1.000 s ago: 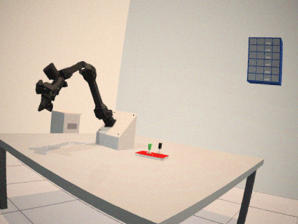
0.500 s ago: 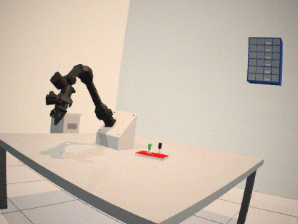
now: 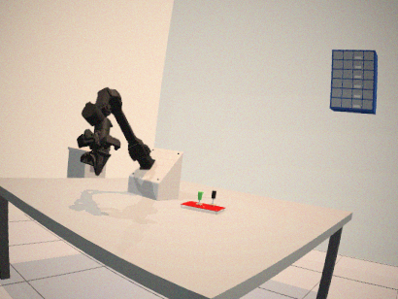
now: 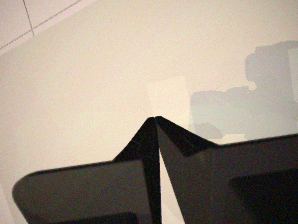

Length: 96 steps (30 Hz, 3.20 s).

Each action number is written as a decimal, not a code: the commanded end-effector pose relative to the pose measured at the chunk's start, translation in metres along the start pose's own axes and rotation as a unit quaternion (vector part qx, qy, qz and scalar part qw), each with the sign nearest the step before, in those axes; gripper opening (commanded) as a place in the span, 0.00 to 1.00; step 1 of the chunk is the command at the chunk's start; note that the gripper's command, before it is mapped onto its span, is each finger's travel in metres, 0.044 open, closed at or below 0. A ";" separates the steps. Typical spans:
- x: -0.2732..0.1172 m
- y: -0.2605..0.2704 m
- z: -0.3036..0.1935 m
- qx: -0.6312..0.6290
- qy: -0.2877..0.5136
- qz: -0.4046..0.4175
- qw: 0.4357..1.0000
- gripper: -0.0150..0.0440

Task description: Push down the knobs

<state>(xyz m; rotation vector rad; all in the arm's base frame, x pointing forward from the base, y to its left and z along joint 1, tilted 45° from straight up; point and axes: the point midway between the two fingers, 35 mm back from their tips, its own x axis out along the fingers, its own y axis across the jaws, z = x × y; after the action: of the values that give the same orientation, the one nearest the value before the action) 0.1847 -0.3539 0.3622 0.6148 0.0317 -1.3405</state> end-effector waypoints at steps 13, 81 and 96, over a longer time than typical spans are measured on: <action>0.025 0.032 -0.101 -0.186 0.118 -0.009 0.975 0.25; -0.090 0.035 -0.444 -0.914 0.274 0.077 0.288 0.25; -0.084 0.019 -0.461 -0.936 0.262 0.077 0.220 0.25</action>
<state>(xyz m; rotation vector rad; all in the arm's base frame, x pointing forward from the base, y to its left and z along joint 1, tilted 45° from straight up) 0.3324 -0.0706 0.0196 -1.1416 1.8209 0.0187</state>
